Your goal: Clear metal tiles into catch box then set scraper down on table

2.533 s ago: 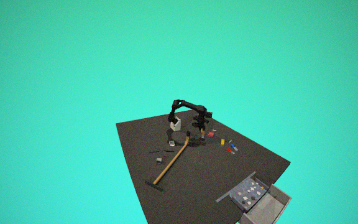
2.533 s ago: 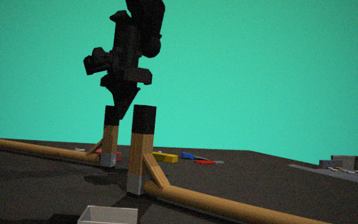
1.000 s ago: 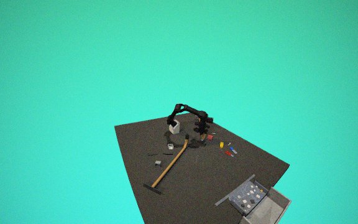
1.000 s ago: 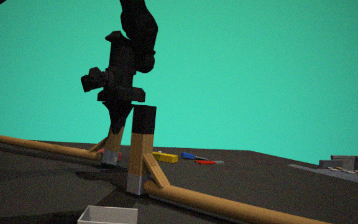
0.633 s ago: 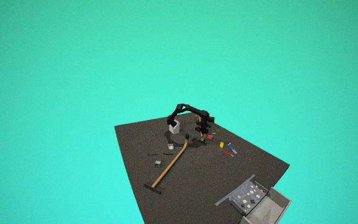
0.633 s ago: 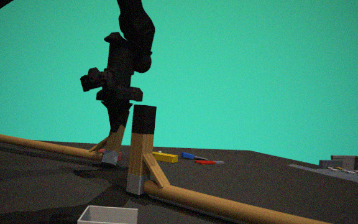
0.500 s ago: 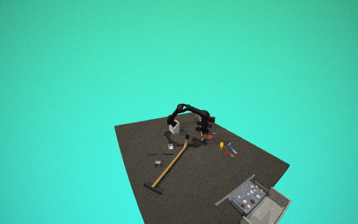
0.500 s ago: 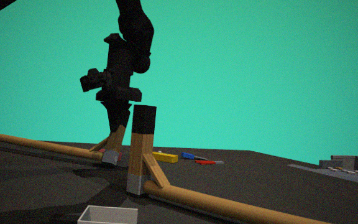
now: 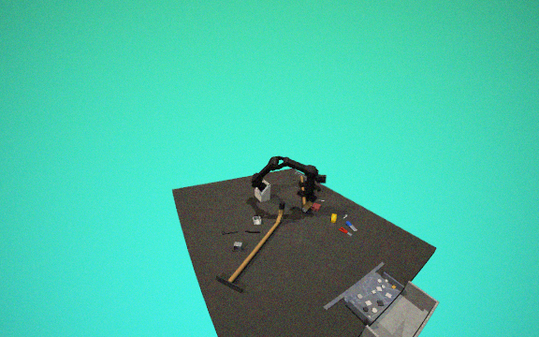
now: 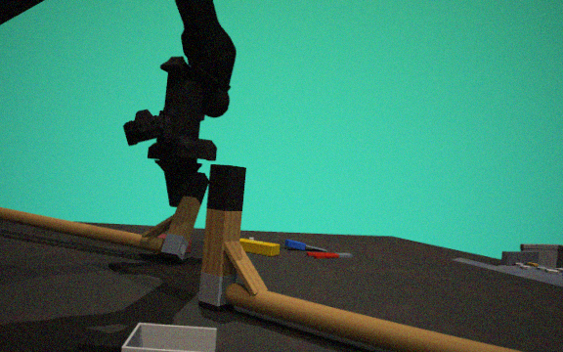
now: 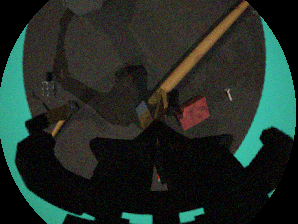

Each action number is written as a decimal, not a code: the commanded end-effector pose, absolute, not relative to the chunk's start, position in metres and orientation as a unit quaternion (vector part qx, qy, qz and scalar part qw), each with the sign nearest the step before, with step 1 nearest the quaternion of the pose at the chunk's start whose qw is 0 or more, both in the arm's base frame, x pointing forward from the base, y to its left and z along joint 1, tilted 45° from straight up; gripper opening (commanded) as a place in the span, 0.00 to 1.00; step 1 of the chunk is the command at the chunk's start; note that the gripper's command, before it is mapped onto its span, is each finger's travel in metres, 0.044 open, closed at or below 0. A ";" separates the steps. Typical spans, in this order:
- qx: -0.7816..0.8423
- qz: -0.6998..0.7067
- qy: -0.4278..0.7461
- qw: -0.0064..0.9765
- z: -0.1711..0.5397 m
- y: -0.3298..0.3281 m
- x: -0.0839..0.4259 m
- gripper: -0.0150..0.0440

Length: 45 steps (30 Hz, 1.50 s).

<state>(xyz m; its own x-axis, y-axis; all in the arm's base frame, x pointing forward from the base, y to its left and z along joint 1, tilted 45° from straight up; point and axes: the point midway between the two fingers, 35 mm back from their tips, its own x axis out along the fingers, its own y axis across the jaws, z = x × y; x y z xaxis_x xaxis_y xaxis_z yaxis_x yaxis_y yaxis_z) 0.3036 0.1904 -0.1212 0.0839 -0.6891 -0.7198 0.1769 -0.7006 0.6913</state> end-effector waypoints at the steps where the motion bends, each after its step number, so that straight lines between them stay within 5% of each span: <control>1: 0.656 -0.648 -0.195 0.333 -0.129 0.197 0.302 0.25; 45: 0.656 -0.648 -0.195 0.334 -0.140 0.249 0.285 0.25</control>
